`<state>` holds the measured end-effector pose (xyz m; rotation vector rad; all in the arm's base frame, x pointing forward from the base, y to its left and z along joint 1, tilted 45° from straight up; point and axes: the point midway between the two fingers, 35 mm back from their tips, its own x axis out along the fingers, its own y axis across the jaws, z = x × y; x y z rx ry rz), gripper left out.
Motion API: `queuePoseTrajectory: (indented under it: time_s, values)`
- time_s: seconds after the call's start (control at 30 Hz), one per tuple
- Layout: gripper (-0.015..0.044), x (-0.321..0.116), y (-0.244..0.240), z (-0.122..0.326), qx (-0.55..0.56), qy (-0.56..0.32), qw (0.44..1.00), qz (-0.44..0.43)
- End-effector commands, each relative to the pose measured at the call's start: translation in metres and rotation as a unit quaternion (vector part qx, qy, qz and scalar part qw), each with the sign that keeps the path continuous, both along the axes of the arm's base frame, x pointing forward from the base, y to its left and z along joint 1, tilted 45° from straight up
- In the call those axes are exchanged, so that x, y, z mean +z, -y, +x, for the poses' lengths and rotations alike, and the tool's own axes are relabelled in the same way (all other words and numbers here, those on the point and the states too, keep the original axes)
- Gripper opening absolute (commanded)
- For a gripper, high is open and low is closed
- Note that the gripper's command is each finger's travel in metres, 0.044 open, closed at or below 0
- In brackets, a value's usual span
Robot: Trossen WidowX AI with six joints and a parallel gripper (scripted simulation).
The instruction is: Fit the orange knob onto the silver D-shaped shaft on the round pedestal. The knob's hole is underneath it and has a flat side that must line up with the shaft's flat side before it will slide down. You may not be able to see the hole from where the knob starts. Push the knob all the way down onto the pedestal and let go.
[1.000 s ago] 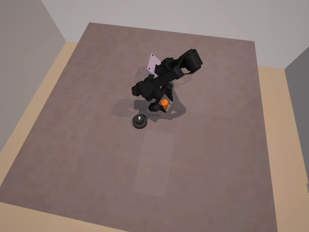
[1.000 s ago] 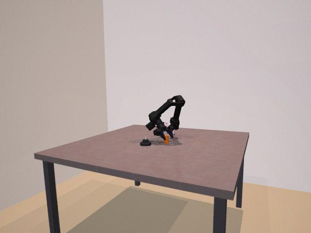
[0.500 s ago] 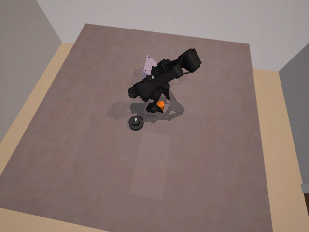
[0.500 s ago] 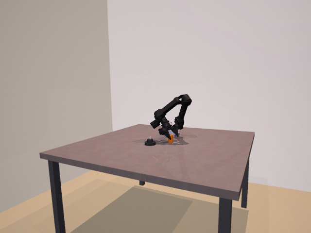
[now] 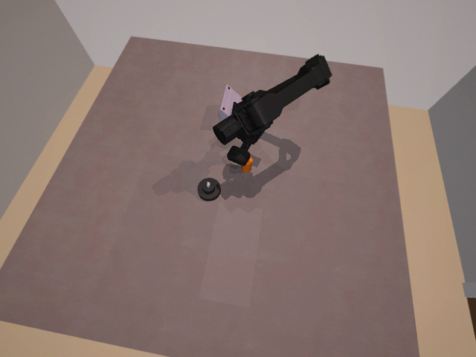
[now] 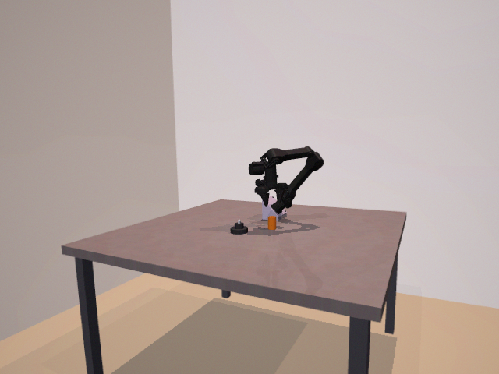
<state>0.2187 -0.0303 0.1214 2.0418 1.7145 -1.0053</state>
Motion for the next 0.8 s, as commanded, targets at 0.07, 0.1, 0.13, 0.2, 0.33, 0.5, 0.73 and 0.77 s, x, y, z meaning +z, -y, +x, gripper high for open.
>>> queuePoseTrajectory:
  time_s: [0.07, 0.1, 0.13, 0.2, 0.33, 0.5, 0.73, 0.77]
  values:
    - [0.0440, 0.0048, 0.0074, -0.0006, -0.010, -0.011, 0.999, -0.029]
    - [0.0440, 0.0048, 0.0074, -0.0006, -0.010, -0.011, 0.999, -0.029]
    - [0.0440, 0.0048, 0.0074, -0.0006, -0.010, -0.011, 0.999, -0.029]
    - [0.0440, 0.0048, 0.0074, -0.0006, -0.010, -0.011, 0.999, -0.029]
    - [0.0440, 0.0041, 0.0068, -0.0006, 0.042, 0.044, 0.998, -0.033]
    - [0.0440, 0.0025, 0.0052, -0.0004, 0.163, 0.171, 0.971, -0.040]
    - [0.0440, 0.0025, 0.0052, -0.0004, 0.163, 0.171, 0.971, -0.040]
    - [0.0440, 0.0025, 0.0052, -0.0004, 0.163, 0.171, 0.971, -0.040]
